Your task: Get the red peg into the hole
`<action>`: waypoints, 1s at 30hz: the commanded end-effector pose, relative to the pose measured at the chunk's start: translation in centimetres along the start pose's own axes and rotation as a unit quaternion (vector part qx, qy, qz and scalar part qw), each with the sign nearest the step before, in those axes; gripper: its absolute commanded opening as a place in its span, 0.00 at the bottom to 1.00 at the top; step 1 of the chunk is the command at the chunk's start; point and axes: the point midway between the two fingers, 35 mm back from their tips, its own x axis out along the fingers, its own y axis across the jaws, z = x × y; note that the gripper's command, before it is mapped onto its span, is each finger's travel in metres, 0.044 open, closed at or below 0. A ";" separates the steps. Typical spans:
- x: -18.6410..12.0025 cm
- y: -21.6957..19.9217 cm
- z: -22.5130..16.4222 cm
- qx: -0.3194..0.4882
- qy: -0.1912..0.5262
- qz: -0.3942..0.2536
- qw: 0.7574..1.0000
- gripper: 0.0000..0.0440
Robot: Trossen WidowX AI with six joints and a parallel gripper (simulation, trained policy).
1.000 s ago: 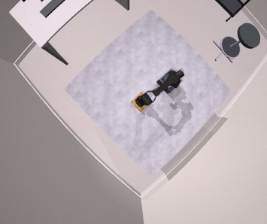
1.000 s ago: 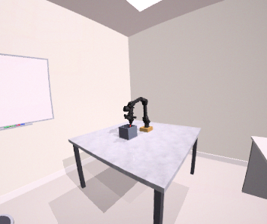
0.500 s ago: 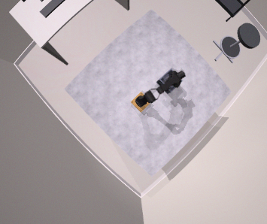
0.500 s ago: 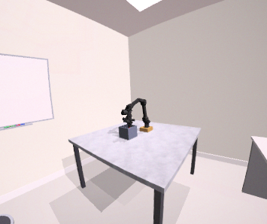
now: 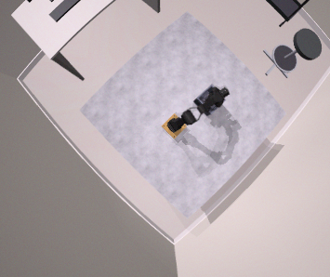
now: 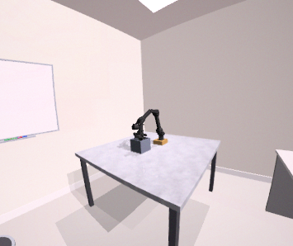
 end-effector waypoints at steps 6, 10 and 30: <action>1.8 -0.3 0.1 -0.017 0.004 -0.024 1.000 0.21; 2.2 -0.6 0.0 -0.018 0.014 -0.034 0.999 0.31; -1.4 1.4 1.7 0.000 0.073 -0.003 0.997 0.39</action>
